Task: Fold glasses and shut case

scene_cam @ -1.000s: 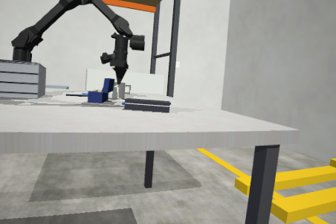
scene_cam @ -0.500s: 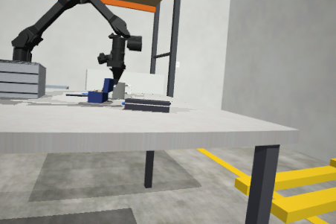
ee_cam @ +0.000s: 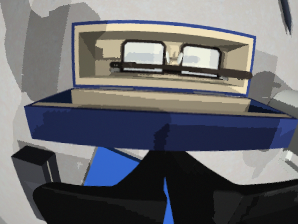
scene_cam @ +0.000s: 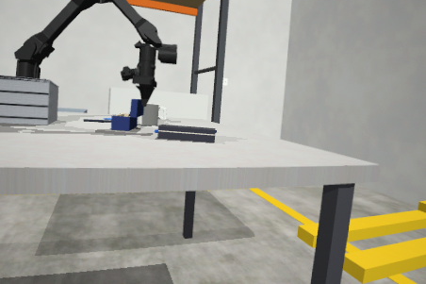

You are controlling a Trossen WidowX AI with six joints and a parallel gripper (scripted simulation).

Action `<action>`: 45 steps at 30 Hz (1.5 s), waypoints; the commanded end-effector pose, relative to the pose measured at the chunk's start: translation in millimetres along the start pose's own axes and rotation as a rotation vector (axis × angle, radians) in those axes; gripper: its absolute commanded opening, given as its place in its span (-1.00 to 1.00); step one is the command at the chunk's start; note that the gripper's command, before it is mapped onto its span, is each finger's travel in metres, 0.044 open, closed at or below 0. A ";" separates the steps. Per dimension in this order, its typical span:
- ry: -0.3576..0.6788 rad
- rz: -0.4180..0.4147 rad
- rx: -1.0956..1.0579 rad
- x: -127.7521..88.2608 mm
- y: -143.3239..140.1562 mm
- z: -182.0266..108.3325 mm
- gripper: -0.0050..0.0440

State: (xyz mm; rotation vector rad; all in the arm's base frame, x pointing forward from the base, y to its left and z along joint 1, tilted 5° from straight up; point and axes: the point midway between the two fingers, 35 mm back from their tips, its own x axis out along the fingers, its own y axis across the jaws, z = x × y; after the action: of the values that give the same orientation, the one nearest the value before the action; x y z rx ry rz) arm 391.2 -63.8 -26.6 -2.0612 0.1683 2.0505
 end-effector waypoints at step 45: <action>0.004 -0.002 -0.002 -8.4 -1.0 29.7 -0.80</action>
State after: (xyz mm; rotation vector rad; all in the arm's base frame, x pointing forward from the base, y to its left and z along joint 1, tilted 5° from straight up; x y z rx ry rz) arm 367.3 -58.4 -20.6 -2.0701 0.1666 2.0445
